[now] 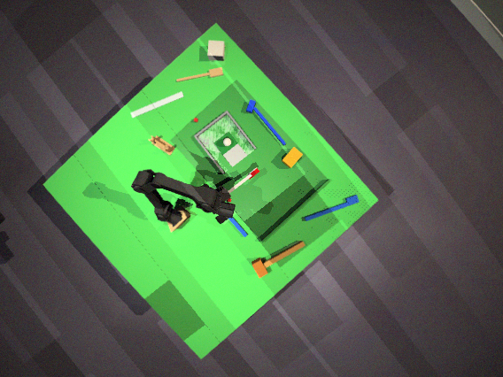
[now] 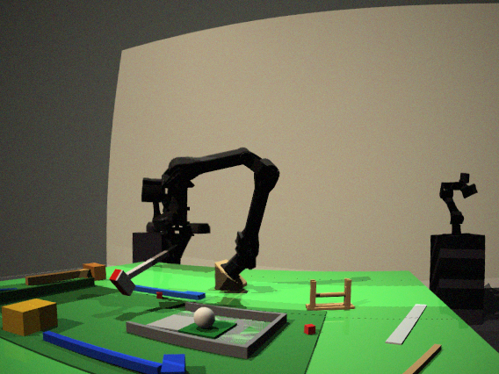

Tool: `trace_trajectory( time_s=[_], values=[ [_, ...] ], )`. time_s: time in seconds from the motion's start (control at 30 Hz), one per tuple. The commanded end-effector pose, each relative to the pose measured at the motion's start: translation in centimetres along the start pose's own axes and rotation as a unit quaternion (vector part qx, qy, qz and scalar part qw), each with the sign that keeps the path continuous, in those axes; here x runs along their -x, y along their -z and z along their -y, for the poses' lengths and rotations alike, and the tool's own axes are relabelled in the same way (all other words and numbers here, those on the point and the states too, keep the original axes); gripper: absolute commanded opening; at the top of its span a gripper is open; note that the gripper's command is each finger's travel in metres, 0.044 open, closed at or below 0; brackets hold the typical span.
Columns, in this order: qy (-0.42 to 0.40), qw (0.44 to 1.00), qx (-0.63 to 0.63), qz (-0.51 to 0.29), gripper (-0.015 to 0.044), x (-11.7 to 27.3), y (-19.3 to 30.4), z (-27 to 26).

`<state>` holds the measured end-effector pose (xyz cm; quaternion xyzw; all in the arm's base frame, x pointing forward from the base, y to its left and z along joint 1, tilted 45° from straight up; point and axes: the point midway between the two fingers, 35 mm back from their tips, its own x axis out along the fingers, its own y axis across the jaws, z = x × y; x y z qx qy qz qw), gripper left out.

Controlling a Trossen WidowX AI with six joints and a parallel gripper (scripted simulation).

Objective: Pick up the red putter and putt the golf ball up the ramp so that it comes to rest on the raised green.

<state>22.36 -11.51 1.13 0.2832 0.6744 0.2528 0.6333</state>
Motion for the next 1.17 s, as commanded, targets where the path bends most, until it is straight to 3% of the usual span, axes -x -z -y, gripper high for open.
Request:
trace_trajectory(
  time_s=[0.0,1.13],
  values=[
    [0.001,1.000,0.001,0.002,0.0000,1.73,0.11,0.01],
    [0.001,1.000,0.000,0.002,0.0000,1.26,0.06,0.01]
  ],
)
